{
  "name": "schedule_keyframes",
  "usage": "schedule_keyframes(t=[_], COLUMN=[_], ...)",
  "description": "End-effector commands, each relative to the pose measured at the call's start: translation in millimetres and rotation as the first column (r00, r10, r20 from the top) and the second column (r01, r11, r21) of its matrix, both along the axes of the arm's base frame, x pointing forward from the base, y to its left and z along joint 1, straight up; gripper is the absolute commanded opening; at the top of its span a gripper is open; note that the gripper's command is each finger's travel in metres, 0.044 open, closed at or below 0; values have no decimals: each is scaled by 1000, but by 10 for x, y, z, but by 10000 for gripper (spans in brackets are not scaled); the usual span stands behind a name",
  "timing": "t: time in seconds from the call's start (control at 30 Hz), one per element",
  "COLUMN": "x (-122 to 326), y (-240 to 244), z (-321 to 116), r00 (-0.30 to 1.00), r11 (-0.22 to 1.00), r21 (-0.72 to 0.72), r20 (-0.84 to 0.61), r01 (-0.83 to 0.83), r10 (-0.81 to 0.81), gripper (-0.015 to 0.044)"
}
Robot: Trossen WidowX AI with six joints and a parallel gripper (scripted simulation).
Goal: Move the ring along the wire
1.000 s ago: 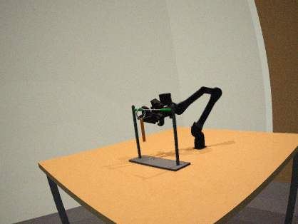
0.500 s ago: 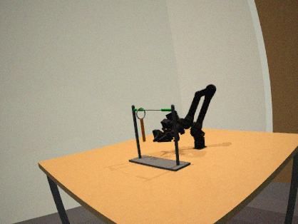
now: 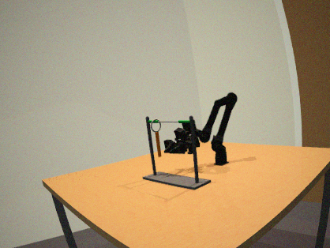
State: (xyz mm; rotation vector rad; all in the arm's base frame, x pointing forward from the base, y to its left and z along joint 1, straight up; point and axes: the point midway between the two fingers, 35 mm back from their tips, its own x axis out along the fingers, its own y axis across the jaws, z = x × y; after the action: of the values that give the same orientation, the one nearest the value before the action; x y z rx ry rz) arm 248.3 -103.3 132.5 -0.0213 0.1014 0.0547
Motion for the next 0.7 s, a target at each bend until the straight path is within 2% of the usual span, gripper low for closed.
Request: schedule_keyframes(t=[0.0,0.67], x=[113,346], y=[12,-6], z=[102,116], r00=[1000,1000], r11=[1000,1000], r21=[8,7], r20=[26,26], r01=[3,3], r10=[-3,-3], gripper=[160,160])
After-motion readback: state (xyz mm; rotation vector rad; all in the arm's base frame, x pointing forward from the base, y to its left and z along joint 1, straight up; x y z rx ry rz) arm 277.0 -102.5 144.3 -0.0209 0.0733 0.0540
